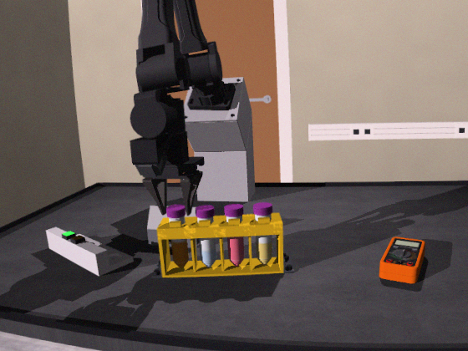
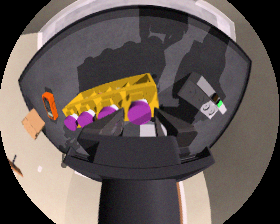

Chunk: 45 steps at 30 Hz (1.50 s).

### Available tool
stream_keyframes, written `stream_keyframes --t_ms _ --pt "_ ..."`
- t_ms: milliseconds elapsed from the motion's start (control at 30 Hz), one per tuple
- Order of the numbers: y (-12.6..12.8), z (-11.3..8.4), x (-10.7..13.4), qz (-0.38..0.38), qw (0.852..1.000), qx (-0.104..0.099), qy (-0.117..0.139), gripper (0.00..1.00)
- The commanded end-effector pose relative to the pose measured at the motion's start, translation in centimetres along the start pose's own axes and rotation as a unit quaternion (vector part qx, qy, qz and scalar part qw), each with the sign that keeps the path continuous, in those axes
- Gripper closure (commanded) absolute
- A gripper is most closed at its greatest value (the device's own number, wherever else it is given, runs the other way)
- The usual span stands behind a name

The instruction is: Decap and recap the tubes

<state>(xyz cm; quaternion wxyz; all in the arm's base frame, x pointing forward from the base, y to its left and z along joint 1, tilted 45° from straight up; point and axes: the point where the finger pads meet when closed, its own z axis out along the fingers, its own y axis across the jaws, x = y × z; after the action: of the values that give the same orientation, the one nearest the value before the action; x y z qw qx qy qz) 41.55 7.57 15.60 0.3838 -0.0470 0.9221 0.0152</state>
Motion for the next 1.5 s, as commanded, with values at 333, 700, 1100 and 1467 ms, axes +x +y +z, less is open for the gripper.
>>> stream_keyframes --t_ms 333,700,1100,1467 --pt "-0.39 -0.66 -0.75 -0.111 0.994 0.004 -0.017 0.51" --pt "-0.39 -0.66 -0.74 -0.234 0.972 0.005 -0.016 0.51" --pt "-0.04 -0.34 -0.77 -0.232 0.973 0.003 -0.009 1.00" --pt "-0.29 -0.62 -0.63 -0.159 0.987 0.005 -0.016 1.00"
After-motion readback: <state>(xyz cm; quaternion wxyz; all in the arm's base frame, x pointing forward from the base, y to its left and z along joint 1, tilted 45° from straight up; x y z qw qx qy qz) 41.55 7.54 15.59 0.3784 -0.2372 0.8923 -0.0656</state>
